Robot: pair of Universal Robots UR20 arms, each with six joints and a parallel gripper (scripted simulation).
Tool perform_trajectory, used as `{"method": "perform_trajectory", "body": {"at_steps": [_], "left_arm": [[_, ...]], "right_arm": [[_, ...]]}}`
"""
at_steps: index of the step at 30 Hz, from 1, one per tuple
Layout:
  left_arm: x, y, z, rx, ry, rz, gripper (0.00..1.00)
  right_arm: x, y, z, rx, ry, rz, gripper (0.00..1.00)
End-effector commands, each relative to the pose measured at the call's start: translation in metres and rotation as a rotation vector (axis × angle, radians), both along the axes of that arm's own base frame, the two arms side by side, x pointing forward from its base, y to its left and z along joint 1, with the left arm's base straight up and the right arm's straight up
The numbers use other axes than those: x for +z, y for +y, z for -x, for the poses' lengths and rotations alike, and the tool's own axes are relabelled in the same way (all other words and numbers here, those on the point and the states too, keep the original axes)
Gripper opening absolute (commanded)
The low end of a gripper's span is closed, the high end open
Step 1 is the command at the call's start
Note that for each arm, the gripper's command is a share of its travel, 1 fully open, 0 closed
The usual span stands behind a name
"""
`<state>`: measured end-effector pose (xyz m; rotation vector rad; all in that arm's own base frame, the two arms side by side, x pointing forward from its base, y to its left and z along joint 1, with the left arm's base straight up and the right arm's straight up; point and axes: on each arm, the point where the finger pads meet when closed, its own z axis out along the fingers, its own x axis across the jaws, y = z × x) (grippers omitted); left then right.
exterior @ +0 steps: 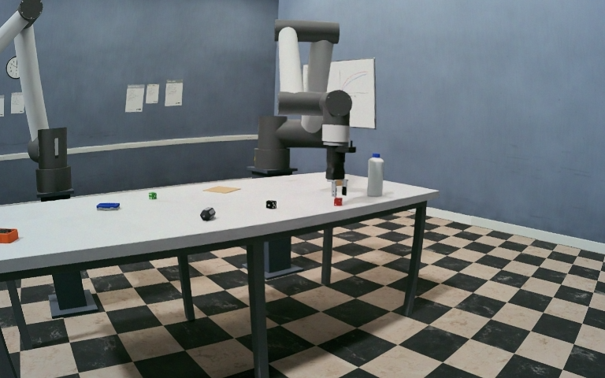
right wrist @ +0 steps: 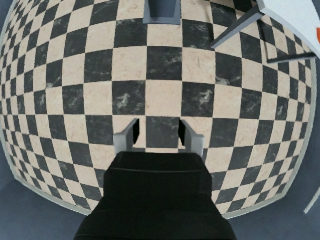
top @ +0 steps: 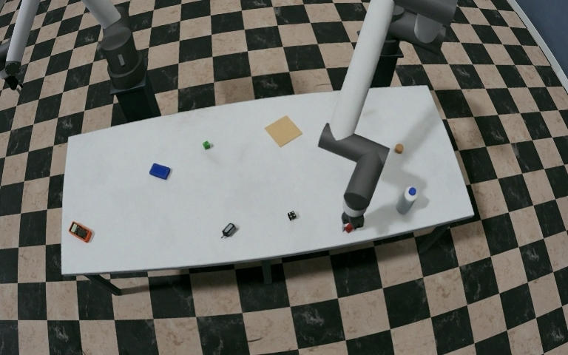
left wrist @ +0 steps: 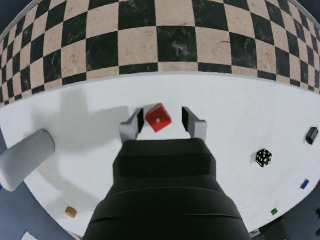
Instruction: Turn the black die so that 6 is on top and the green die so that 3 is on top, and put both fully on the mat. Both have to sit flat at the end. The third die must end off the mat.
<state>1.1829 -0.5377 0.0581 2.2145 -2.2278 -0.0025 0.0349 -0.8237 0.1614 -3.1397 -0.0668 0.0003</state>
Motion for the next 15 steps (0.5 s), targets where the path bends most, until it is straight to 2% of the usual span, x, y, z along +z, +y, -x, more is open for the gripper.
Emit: {"method": "perform_trajectory", "body": {"at_steps": [1, 5, 13, 15], "left_arm": [[0.005, 0.0, -0.001, 0.0, -0.001, 0.001, 1.0], [0.022, 0.0, -0.001, 0.0, -0.001, 0.001, 1.0], [0.08, 0.0, -0.001, 0.0, -0.001, 0.001, 1.0], [0.087, 0.0, -0.001, 0.0, -0.001, 0.001, 1.0]], "right_arm": [[0.001, 0.0, 0.0, 0.0, 0.0, 0.001, 1.0], [0.001, 0.0, 0.0, 0.0, 0.0, 0.001, 1.0], [0.001, 0.0, 0.0, 0.0, 0.0, 0.001, 1.0], [0.001, 0.0, 0.0, 0.0, 0.0, 0.001, 1.0]]}}
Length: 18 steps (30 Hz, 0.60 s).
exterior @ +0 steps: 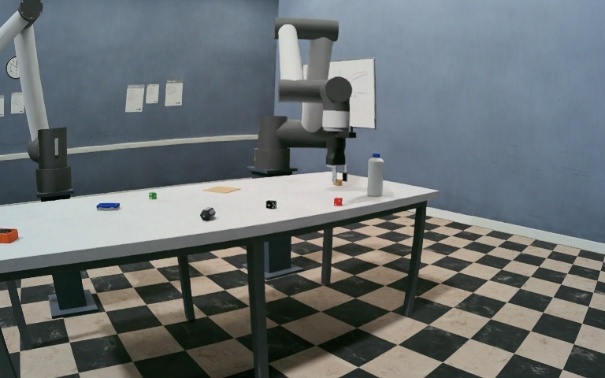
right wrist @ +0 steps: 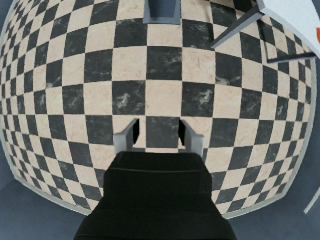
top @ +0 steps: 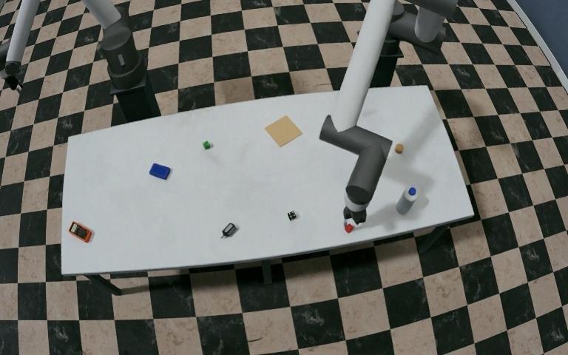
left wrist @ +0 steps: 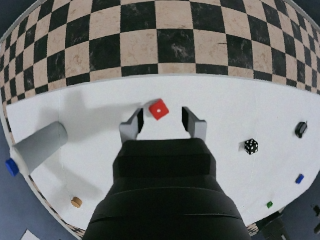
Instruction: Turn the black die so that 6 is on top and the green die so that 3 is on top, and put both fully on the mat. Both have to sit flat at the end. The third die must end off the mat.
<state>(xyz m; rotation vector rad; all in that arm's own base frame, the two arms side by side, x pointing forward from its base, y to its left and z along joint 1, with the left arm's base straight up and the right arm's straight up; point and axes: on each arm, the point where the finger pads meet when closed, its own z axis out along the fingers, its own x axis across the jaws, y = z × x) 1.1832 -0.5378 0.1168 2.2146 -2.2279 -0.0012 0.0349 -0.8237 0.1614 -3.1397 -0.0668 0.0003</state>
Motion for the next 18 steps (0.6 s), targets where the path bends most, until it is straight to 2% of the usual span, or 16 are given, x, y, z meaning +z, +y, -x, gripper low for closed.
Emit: {"method": "perform_trajectory", "body": {"at_steps": [1, 6, 18], "left_arm": [[0.028, 0.0, 0.0, 0.0, -0.001, 0.0, 1.0], [0.044, 0.0, 0.0, 0.0, -0.001, 0.0, 1.0], [0.044, 0.0, 0.0, 0.0, -0.001, 0.0, 1.0]], "right_arm": [[0.001, 0.0, 0.0, 0.0, 0.0, 0.001, 1.0], [0.001, 0.0, 0.0, 0.0, 0.0, 0.001, 1.0], [0.001, 0.0, 0.0, 0.0, 0.0, 0.001, 1.0]]}}
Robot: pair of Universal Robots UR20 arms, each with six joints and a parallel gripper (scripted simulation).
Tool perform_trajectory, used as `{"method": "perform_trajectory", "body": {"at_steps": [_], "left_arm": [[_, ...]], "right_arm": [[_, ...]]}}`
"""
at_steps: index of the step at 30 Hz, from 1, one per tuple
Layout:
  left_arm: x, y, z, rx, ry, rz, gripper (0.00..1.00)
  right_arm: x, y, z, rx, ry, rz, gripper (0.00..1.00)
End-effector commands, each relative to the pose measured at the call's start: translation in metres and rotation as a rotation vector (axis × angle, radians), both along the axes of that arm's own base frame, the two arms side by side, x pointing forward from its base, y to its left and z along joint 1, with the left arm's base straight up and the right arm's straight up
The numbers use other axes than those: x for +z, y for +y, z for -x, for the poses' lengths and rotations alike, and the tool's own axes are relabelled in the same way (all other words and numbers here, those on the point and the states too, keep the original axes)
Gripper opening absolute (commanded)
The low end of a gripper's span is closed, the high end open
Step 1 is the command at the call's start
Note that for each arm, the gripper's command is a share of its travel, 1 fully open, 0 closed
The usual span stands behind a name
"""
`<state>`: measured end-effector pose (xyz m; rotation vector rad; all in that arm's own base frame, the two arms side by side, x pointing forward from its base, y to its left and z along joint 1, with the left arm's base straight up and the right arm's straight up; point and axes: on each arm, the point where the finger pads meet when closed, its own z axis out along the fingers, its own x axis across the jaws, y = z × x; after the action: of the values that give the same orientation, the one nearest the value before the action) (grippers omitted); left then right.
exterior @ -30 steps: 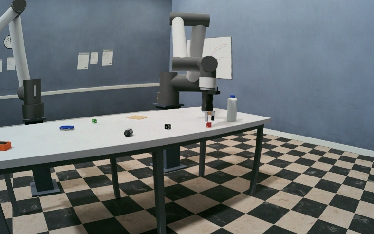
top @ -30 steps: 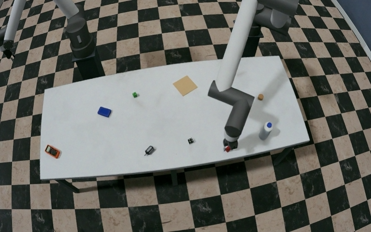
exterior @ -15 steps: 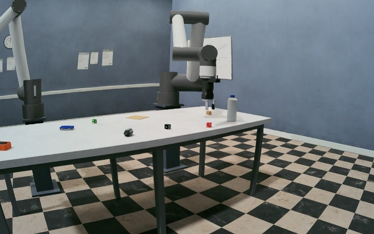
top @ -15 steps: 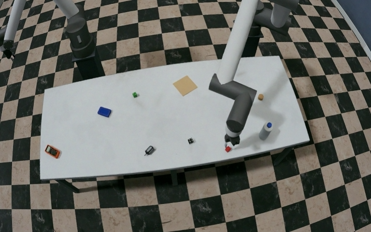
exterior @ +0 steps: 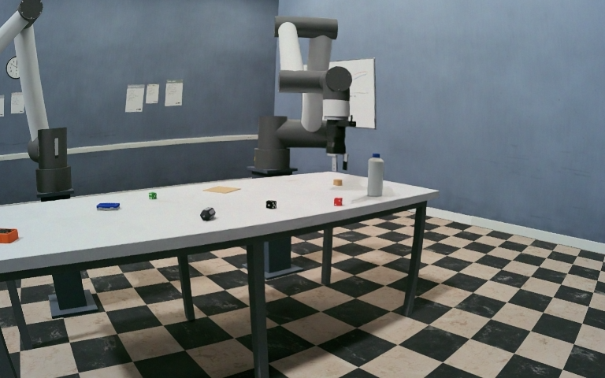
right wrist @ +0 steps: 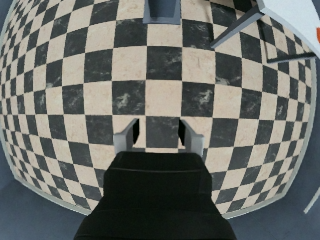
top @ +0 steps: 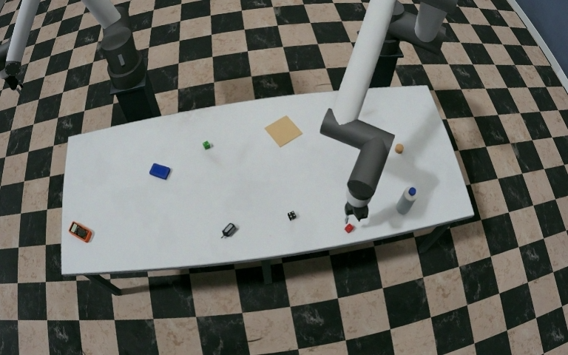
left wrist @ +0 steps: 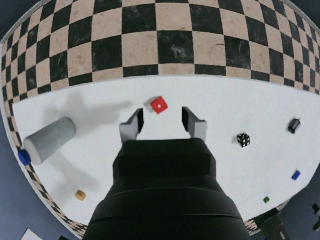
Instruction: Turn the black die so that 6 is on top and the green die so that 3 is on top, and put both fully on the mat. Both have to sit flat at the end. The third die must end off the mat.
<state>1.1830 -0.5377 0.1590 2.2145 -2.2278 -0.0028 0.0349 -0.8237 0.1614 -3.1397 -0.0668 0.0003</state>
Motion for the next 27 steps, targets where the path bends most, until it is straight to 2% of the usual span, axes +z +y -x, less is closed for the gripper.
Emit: {"method": "perform_trajectory", "body": {"at_steps": [1, 7, 15, 17, 27], "left_arm": [[0.002, -0.001, 0.0, 0.001, -0.002, 0.001, 1.0], [0.002, -0.016, 0.005, 0.017, -0.002, 0.001, 1.0], [0.001, -0.073, 0.029, 0.083, -0.002, 0.001, 1.0], [0.001, -0.073, 0.029, 0.083, -0.002, 0.001, 1.0], [-0.002, -0.163, 0.074, 0.188, -0.002, 0.001, 1.0]], "right_arm": [[0.001, 0.0, 0.0, 0.0, 0.0, 0.001, 1.0], [0.001, 0.0, 0.0, 0.0, 0.0, 0.001, 1.0], [0.001, 0.0, 0.0, 0.0, 0.0, 0.001, 1.0], [0.001, 0.0, 0.0, 0.0, 0.0, 0.001, 1.0], [0.001, 0.0, 0.0, 0.0, 0.0, 0.001, 1.0]]}}
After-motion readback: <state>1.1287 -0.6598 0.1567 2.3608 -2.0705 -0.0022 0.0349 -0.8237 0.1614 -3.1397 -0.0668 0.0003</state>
